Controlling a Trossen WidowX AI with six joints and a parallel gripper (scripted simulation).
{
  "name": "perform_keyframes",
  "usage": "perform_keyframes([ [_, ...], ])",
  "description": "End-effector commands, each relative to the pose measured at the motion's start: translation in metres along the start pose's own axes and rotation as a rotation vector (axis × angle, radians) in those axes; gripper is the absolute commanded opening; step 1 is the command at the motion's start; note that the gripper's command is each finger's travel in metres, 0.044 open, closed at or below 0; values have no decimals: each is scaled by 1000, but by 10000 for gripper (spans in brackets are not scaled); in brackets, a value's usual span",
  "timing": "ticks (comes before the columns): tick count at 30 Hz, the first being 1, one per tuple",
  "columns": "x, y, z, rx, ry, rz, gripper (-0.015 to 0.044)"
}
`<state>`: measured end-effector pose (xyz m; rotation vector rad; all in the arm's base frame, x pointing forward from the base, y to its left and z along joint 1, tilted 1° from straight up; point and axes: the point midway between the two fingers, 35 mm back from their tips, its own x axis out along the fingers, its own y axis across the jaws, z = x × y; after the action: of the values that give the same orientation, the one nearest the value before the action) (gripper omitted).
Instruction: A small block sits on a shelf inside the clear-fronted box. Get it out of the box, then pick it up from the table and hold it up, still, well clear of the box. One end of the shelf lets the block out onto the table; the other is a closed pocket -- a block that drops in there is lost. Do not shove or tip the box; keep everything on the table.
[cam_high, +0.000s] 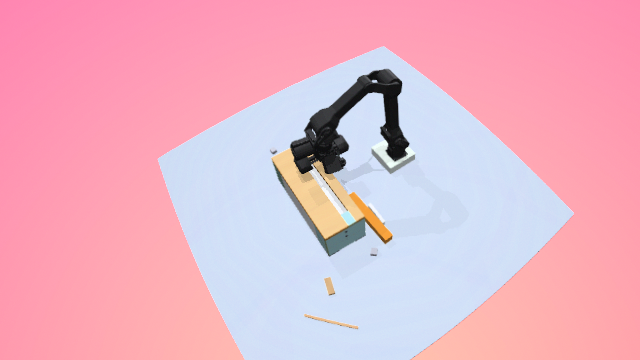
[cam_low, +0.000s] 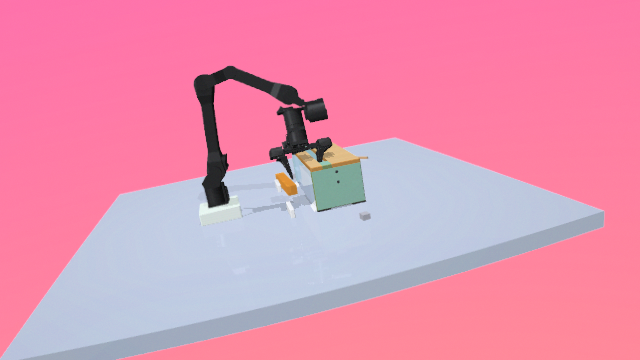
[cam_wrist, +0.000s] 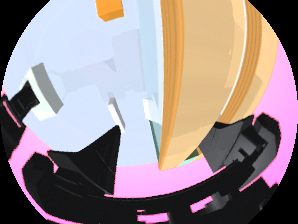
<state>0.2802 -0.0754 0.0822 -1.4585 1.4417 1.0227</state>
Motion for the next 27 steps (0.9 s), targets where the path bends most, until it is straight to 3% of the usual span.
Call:
perform_keyframes([
  [1, 1, 0, -5, -2, 5, -2, 400],
  [19, 4, 0, -22, -2, 6, -2, 400],
  [27, -53, 0, -38, 0, 5, 0, 400],
])
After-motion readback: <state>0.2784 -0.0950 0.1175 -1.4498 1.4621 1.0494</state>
